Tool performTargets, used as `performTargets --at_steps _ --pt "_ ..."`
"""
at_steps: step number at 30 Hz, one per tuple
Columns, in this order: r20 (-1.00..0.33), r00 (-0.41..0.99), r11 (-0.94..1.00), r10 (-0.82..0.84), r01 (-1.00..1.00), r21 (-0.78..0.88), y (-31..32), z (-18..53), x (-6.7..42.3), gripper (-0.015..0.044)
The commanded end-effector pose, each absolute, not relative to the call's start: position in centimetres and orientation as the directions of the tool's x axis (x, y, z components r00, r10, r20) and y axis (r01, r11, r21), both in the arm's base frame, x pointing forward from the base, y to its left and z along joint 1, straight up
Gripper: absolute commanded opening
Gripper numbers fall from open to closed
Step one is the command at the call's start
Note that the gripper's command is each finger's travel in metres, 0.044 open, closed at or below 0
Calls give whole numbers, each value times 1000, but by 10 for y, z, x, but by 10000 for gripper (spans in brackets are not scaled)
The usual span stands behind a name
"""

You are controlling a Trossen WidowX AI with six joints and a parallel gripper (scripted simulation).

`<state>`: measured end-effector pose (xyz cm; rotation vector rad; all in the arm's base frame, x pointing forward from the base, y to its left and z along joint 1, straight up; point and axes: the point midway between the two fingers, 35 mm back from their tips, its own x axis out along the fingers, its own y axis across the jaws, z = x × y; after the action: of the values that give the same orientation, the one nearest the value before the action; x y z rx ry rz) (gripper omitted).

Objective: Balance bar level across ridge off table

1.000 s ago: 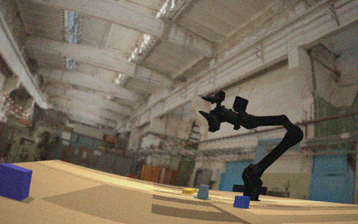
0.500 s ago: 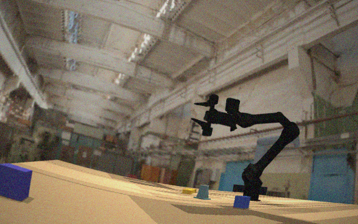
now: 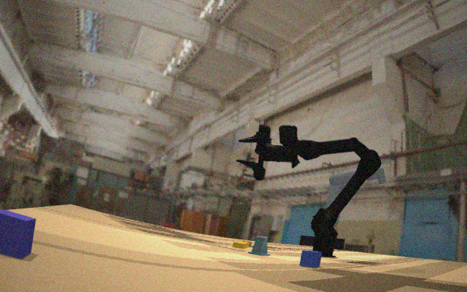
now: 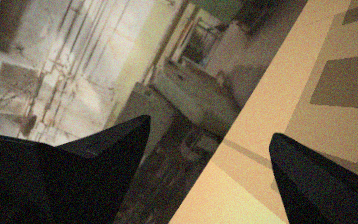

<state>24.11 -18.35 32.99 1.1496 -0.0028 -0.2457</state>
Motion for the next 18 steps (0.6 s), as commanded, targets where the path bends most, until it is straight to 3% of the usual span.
performTargets --at_steps 1,18 --pt "-174 963 434 -206 249 866 -190 318 246 315" --pt "-386 891 674 -238 438 595 -206 272 255 315"
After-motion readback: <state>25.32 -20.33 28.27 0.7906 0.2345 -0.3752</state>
